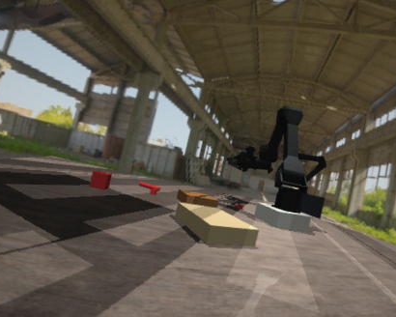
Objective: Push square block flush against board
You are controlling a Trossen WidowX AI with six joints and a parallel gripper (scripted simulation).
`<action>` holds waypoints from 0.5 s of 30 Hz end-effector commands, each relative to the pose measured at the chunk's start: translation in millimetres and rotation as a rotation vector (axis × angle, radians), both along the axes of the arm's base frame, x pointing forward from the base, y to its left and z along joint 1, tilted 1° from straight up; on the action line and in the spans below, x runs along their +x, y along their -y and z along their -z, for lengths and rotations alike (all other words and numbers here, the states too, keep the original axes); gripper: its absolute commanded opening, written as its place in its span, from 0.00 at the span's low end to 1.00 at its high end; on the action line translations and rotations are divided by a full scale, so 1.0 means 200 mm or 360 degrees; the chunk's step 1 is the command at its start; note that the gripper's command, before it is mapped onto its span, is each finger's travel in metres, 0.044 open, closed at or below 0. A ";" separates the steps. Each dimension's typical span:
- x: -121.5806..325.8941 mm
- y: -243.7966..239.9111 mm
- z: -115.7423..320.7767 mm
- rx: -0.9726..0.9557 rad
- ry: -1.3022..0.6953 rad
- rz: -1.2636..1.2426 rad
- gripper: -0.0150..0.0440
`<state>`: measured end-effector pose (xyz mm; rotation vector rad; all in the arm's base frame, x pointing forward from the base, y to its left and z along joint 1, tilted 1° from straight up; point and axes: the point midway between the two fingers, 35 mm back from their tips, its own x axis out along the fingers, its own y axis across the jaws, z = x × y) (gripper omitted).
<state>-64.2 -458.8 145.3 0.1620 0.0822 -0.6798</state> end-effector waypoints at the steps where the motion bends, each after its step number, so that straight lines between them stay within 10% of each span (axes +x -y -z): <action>1: 0.00 0.00 0.00 0.0000 0.0000 0.0000 0.89; 15: 0.48 0.05 0.10 0.0614 0.0096 0.0011 0.26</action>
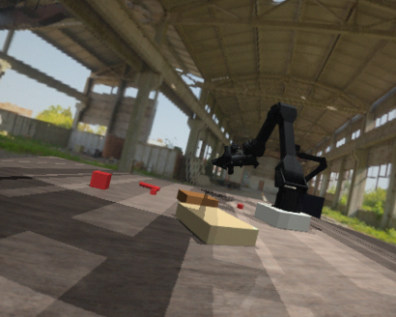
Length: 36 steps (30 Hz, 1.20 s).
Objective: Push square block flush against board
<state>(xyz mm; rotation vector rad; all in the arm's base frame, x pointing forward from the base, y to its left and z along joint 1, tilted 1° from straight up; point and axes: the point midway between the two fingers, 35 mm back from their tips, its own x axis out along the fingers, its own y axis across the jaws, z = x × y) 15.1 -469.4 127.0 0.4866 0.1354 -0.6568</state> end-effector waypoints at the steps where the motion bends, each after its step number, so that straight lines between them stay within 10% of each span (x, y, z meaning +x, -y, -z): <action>1: 0.13 -0.01 0.02 0.0162 0.0004 0.0013 0.25; 36: 1.20 -0.78 0.35 0.1547 -0.0668 0.0292 0.25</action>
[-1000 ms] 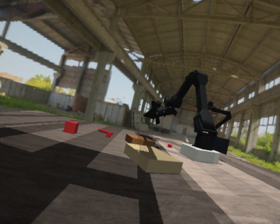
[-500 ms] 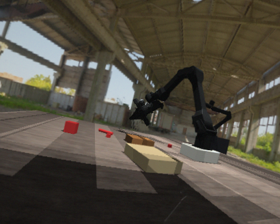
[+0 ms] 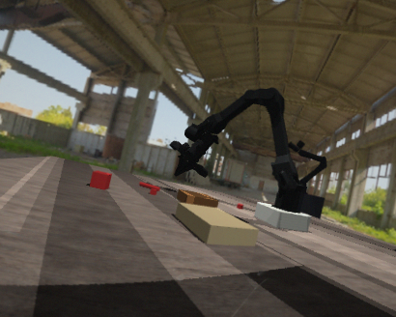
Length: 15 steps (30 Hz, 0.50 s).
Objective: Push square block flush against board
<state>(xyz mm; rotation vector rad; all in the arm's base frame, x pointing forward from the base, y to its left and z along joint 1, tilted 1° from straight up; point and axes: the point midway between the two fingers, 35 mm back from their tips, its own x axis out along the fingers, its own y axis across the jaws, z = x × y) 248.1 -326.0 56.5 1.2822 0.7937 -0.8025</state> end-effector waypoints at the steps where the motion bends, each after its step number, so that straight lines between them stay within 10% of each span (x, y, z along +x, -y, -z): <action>1: 0.05 -0.10 0.00 0.0068 -0.0127 0.0045 0.25; 15: 0.13 -0.59 -0.01 0.0155 -0.0770 0.0218 0.25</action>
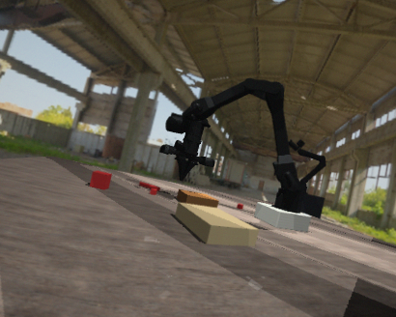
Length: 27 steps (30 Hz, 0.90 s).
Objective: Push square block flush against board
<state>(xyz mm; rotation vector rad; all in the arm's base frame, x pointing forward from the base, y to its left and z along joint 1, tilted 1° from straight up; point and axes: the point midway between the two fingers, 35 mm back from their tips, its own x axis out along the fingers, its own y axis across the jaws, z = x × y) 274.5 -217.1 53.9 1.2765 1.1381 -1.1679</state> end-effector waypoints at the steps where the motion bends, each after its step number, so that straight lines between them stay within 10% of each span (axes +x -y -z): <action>1: 0.00 -0.05 -0.02 -0.0033 -0.0080 0.0028 0.25; 27: 0.02 -0.12 0.25 -0.0031 -0.0080 0.0028 0.25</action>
